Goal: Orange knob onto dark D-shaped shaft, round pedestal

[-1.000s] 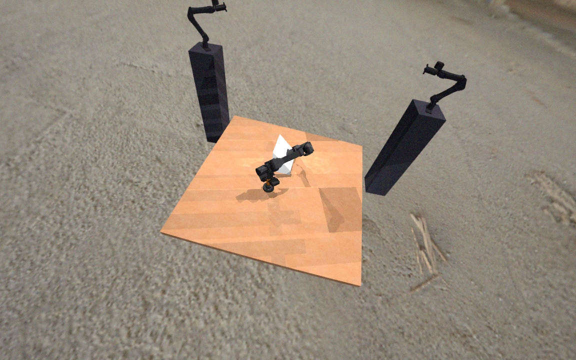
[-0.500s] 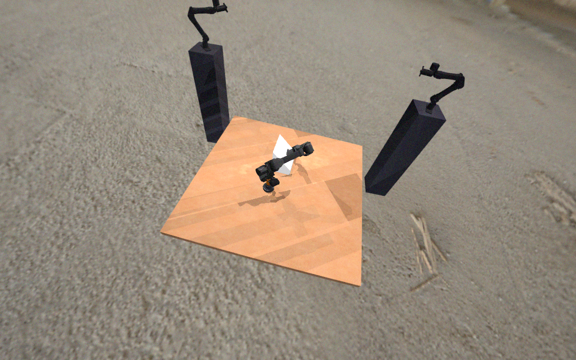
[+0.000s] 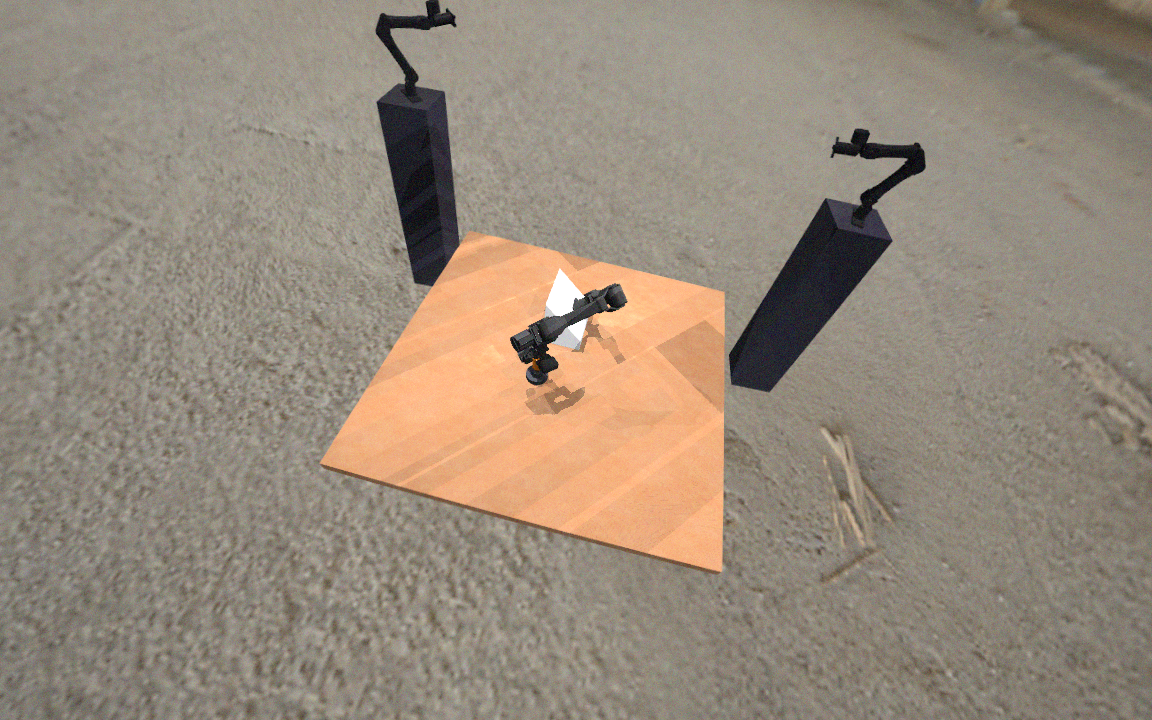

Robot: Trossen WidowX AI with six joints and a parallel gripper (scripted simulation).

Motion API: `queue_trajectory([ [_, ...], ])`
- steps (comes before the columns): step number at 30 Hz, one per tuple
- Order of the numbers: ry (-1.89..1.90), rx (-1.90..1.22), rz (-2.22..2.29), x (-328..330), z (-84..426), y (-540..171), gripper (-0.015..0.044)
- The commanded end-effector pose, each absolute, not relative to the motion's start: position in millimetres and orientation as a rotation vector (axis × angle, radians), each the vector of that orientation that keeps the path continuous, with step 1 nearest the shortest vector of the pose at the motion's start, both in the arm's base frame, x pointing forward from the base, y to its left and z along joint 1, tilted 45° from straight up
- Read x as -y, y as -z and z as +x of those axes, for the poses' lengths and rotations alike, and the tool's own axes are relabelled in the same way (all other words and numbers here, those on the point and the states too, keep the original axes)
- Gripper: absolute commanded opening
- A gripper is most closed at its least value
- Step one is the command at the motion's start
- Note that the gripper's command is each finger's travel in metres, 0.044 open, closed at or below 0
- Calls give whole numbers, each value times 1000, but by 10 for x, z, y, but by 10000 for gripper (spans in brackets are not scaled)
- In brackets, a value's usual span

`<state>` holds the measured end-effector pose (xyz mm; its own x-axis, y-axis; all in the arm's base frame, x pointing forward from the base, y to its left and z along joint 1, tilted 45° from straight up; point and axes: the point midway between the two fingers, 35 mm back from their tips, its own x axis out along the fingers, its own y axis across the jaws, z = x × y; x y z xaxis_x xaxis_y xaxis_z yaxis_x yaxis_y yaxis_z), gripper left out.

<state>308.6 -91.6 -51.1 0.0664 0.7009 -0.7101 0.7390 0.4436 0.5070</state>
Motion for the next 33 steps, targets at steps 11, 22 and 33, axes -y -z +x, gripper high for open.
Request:
queue_trajectory([
  [11, 214, -1669, 1414, 928, 3119, 509, 0],
  [22, 214, -1669, 1414, 916, 3100, 519, 0],
  [33, 214, -1669, 1414, 914, 3075, 491, 0],
])
